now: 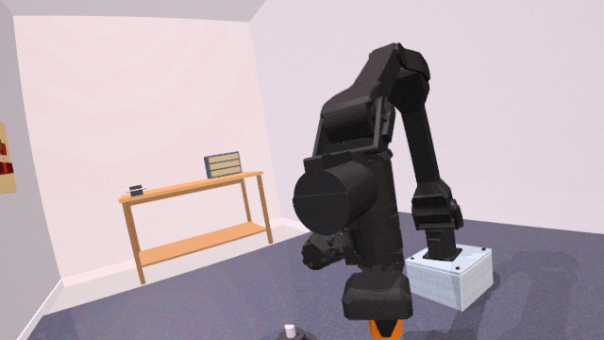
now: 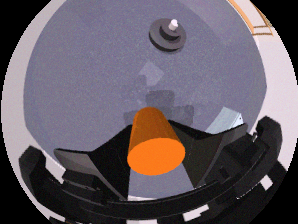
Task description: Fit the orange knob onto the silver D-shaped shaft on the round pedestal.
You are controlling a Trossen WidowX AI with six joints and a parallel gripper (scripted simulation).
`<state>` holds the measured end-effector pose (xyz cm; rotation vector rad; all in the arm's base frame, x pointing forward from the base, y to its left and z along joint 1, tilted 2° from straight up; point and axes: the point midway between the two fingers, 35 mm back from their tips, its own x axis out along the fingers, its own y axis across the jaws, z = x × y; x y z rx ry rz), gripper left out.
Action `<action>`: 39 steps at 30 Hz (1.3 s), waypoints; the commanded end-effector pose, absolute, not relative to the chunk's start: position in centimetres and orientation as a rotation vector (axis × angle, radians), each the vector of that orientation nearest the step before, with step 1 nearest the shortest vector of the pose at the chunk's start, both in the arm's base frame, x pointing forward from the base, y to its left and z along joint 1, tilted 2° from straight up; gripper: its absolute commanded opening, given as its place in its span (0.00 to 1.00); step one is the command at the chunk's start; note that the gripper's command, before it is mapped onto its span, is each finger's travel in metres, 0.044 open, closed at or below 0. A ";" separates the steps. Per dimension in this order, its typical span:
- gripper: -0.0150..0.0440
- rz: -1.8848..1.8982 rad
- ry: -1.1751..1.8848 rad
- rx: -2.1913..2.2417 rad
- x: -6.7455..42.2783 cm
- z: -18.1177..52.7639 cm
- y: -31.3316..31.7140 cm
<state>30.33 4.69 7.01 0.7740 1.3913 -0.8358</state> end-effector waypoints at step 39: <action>0.25 -0.821 1.379 0.792 32.5 8.9 -2.4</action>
